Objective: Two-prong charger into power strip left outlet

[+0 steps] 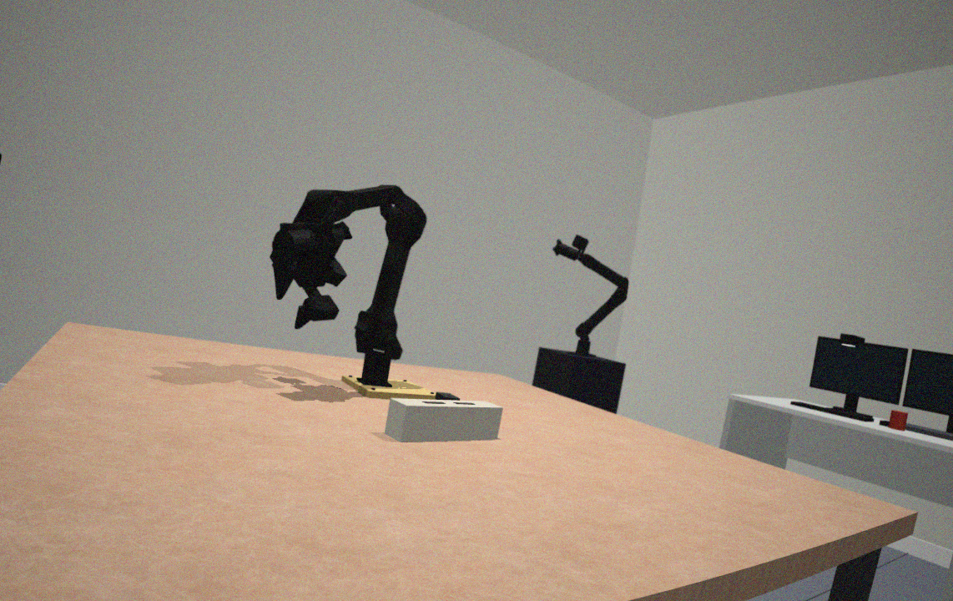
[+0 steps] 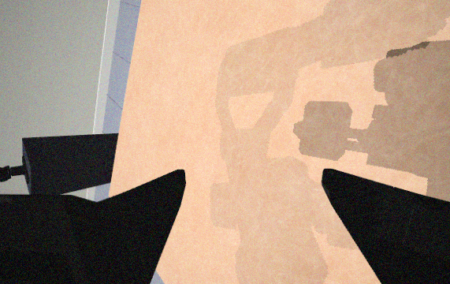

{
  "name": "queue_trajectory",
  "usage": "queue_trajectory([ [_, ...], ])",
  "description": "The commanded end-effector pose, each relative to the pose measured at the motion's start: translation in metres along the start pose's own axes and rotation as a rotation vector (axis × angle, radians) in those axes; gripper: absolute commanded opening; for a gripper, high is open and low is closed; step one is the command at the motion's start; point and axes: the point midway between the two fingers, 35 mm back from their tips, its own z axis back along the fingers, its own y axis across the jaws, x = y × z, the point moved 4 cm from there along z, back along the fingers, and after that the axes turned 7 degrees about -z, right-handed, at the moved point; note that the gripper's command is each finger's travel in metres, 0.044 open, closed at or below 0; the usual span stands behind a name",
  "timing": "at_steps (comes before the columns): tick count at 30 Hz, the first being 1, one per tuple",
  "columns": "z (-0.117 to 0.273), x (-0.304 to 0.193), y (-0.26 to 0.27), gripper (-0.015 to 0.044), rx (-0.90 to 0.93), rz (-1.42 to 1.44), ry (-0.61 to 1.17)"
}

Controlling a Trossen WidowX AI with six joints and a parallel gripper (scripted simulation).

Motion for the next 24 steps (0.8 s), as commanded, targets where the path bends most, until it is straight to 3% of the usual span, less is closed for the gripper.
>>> queue_trajectory([
  [1, 0.0, 0.0, 0.0, 0.0426, -0.001, -0.003, 0.001],
  [24, 0.024, 0.002, -0.053, 0.044, -0.131, -0.378, 0.086],
])
